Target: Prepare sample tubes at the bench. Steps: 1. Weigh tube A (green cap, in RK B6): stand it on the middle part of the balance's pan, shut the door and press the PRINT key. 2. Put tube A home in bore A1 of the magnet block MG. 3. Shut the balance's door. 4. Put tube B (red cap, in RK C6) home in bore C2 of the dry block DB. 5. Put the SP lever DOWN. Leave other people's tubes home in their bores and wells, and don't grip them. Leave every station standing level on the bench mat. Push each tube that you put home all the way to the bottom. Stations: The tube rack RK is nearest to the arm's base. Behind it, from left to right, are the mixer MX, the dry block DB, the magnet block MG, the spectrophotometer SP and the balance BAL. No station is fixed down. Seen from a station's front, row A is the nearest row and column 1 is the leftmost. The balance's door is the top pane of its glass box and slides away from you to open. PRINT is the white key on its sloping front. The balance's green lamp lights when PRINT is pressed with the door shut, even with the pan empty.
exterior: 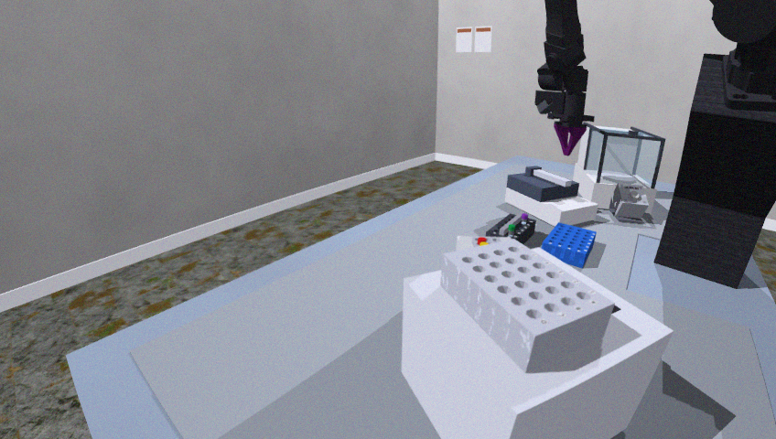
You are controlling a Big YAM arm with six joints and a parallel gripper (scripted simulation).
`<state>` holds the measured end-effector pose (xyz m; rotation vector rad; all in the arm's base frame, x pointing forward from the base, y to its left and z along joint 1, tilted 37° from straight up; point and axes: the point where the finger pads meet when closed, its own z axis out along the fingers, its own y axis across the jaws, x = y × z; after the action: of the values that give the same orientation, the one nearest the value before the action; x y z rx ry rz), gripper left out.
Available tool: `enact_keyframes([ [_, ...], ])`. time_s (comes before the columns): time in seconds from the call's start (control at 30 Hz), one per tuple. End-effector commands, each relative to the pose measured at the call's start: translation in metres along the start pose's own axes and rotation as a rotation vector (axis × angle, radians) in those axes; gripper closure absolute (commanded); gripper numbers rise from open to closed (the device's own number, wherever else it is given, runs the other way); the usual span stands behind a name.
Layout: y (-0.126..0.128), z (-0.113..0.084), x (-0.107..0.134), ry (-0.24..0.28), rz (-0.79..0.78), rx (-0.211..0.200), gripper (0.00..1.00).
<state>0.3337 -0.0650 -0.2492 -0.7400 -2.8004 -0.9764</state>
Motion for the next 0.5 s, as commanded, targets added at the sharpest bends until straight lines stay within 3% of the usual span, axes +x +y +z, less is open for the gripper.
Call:
enact_keyframes([
  [0.0, 0.002, 0.019, 0.006, 0.000, 0.014, 0.004, 1.00],
  [0.13, 0.004, 0.017, -0.003, -0.014, 0.004, 0.005, 1.00],
  [0.23, 0.008, 0.006, -0.015, -0.045, -0.007, 0.004, 1.00],
  [0.47, 0.002, 0.009, -0.006, -0.026, 0.006, 0.003, 1.00],
])
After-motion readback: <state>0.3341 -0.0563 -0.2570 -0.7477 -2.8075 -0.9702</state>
